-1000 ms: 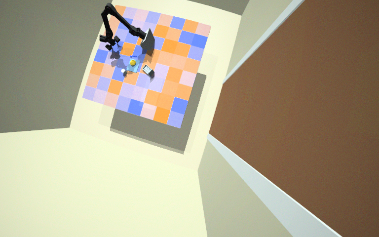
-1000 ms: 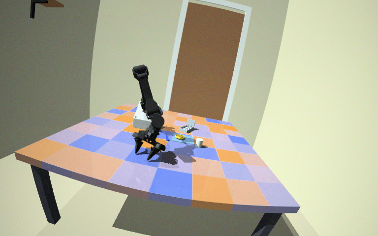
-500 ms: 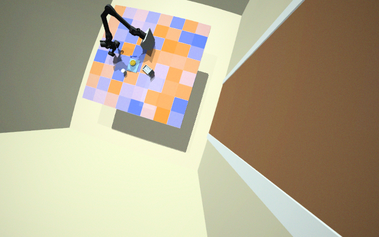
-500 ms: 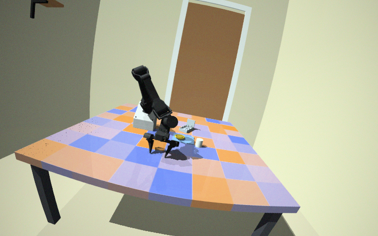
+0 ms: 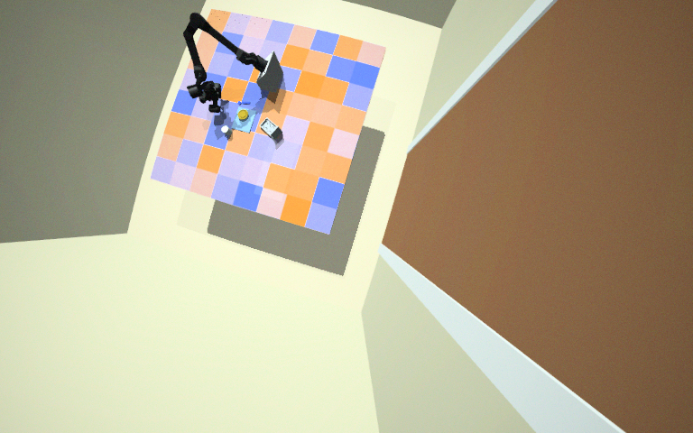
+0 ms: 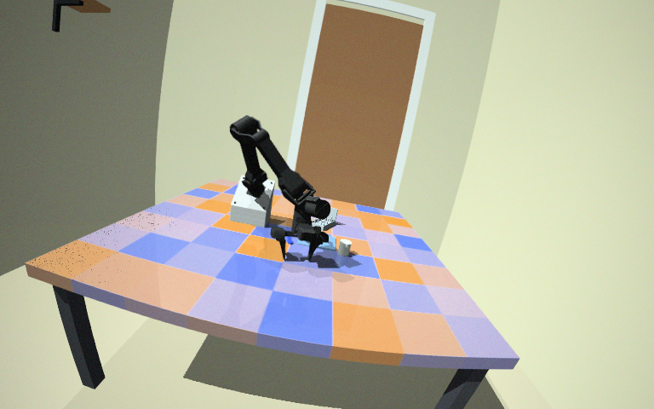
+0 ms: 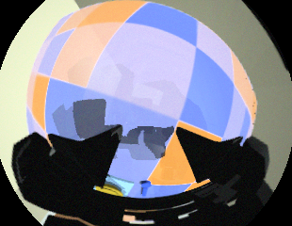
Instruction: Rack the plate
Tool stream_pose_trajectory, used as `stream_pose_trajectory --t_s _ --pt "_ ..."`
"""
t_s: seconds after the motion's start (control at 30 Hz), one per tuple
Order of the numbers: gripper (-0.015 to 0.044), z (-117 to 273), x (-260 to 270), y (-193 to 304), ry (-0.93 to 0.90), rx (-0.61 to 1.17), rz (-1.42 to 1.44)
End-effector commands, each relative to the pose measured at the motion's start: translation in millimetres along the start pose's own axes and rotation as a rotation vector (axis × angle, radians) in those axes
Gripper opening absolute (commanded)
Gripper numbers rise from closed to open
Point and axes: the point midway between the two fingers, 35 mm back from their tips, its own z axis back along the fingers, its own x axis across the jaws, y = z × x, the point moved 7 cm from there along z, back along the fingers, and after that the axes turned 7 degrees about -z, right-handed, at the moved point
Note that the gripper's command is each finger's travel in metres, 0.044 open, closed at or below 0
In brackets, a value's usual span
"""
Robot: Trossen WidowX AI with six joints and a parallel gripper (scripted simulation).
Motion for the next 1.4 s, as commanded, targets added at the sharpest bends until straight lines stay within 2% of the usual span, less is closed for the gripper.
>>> stream_pose_trajectory --t_s 0.0,0.57,1.13,1.37 --pt "0.0400 10 15 17 -0.037 0.040 0.131" --pt "0.0400 48 54 82 -0.103 0.157 0.681" --pt "0.0400 93 68 142 -0.136 0.195 1.254" --pt "0.0400 95 68 144 -0.137 0.195 1.277"
